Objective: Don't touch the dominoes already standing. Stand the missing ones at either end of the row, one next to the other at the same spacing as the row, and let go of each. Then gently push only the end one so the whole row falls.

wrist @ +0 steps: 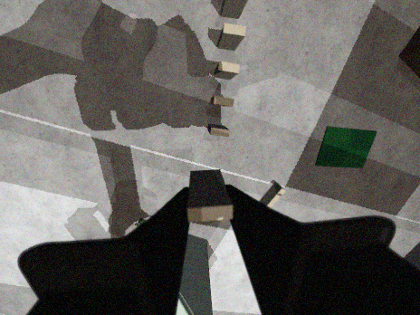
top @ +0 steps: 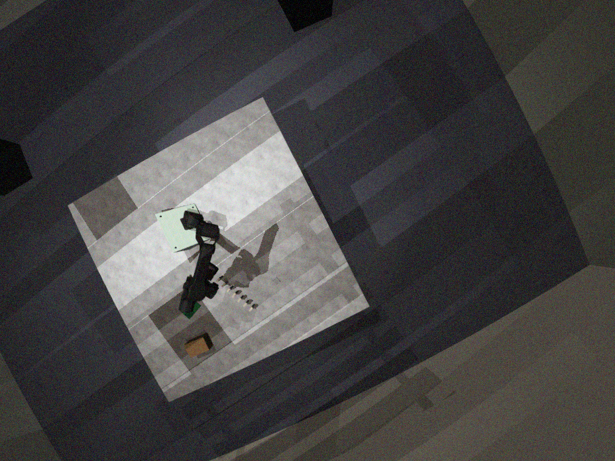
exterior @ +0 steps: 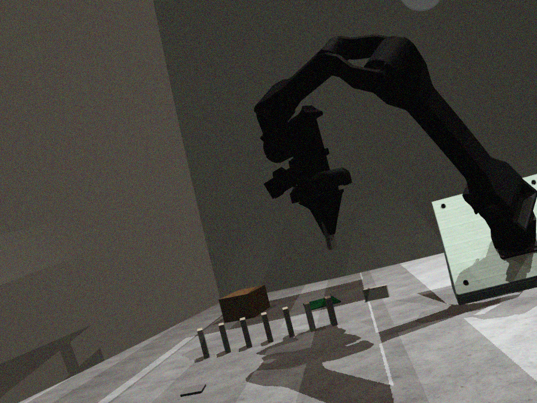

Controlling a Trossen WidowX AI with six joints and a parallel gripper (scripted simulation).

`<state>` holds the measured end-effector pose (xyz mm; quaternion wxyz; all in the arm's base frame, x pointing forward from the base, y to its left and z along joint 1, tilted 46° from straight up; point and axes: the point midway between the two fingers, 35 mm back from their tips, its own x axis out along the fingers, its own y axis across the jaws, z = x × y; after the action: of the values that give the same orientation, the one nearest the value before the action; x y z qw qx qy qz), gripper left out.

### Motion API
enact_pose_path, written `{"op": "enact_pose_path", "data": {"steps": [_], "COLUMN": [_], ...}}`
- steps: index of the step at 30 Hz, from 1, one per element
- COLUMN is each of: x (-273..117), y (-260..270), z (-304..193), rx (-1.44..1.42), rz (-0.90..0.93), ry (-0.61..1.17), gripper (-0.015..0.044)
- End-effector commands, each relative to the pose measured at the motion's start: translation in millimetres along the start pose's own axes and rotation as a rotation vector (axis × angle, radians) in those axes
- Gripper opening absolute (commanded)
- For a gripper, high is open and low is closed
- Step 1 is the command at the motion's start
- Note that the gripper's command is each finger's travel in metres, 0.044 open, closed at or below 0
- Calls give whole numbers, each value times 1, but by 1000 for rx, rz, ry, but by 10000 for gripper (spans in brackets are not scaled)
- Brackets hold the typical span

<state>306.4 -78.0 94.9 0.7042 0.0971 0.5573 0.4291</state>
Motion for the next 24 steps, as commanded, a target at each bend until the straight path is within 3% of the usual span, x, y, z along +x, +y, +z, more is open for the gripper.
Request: {"op": "enact_pose_path", "data": {"steps": [1, 9, 24], "x": [-1, 2, 73], "y": [-18, -19, -24], "z": [-15, -14, -10], "rx": [160, 160, 160], "rz": [2, 2, -3], "ry": [5, 5, 4], "gripper": [107, 107, 107]}}
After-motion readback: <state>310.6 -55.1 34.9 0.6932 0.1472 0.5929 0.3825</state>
